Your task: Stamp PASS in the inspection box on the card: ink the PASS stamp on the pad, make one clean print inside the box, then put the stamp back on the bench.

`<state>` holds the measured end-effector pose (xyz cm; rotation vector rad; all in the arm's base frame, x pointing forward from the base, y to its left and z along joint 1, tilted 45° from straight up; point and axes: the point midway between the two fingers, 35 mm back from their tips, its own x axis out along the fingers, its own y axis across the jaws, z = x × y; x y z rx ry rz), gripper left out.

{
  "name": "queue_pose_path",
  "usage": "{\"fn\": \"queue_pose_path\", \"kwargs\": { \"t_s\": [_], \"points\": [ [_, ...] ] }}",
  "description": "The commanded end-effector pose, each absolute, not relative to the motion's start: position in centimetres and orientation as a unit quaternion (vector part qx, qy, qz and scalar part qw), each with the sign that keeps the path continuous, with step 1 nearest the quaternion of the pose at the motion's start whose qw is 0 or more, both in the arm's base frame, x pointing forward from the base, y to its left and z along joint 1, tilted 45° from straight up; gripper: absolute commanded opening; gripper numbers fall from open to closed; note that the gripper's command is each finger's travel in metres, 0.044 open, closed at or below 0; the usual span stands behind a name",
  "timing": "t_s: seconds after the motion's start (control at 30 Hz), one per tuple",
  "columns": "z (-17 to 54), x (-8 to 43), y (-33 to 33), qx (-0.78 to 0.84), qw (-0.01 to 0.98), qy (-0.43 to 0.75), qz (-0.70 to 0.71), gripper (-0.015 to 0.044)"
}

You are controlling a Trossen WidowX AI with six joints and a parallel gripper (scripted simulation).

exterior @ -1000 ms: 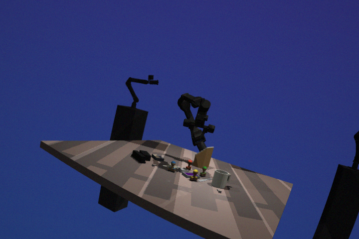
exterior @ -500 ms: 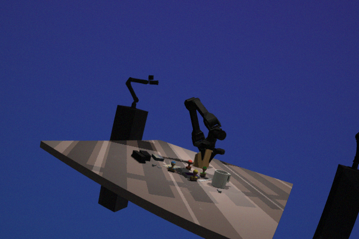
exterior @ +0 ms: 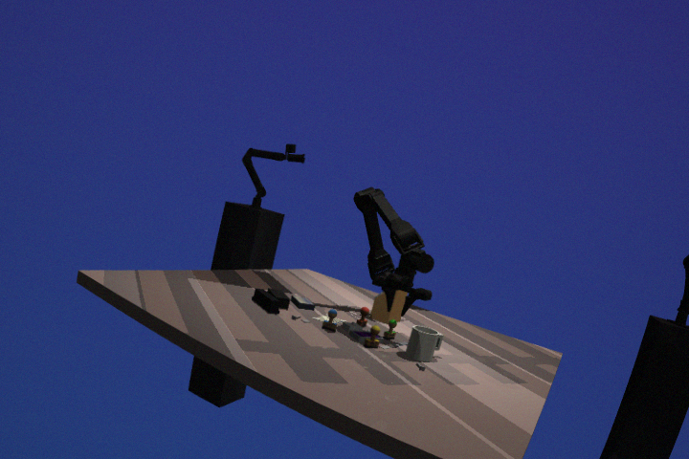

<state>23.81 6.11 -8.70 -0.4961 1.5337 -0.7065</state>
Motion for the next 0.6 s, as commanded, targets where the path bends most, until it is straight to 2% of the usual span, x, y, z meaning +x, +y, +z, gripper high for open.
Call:
{"fn": "queue_pose_path", "kwargs": {
  "t_s": [0.0, 0.57],
  "points": [
    [-9.3, 23.6, 5.4, -0.222, 0.633, 0.673, -0.311, 0.0216],
    [-11.3, 23.4, 3.5, -0.222, 0.633, 0.673, -0.311, 0.0216]
  ]
}}
